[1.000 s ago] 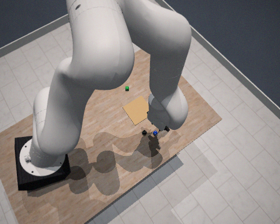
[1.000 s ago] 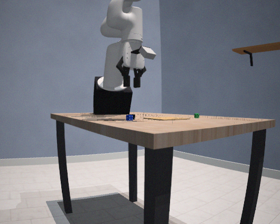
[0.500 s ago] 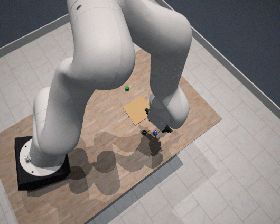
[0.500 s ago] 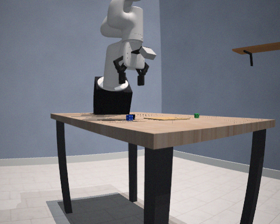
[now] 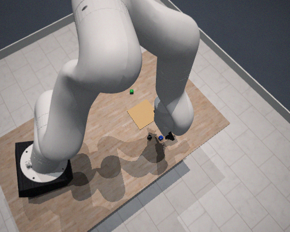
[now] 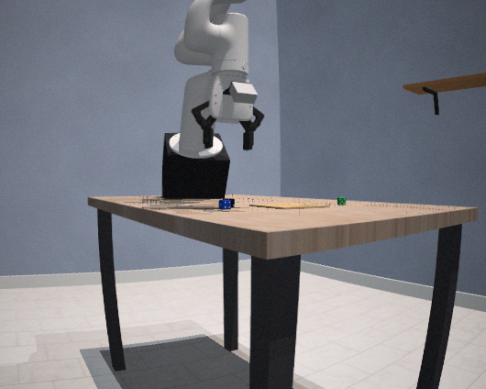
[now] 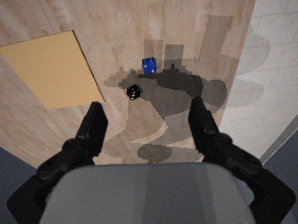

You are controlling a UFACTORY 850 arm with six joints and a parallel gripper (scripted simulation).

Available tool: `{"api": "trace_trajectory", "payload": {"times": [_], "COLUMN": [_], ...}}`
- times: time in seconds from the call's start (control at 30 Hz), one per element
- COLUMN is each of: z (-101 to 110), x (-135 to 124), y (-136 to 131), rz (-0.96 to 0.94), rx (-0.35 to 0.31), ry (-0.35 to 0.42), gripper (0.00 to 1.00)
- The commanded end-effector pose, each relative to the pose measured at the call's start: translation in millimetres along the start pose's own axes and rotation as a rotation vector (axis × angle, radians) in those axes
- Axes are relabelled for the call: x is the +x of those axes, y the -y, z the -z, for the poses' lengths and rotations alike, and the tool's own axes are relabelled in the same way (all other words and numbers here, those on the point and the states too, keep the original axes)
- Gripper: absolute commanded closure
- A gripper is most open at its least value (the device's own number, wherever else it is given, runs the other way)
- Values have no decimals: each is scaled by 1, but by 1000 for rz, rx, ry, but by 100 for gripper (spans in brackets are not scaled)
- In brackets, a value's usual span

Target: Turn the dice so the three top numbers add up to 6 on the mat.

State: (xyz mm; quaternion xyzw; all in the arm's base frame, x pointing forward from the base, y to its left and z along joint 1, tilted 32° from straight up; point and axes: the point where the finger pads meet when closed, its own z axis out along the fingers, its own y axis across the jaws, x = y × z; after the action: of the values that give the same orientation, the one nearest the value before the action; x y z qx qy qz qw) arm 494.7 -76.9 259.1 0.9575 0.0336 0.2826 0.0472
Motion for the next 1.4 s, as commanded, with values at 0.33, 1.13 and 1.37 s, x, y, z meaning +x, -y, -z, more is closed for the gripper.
{"api": "trace_trajectory", "payload": {"times": [0.33, 1.13, 1.37], "z": [-5, -14, -17], "x": [-1, -3, -3], "y": [0, -1, -1], "rz": [-447, -1130, -1313], "rx": [8, 6, 5], "ry": [5, 13, 15], "gripper": [0, 0, 0]}}
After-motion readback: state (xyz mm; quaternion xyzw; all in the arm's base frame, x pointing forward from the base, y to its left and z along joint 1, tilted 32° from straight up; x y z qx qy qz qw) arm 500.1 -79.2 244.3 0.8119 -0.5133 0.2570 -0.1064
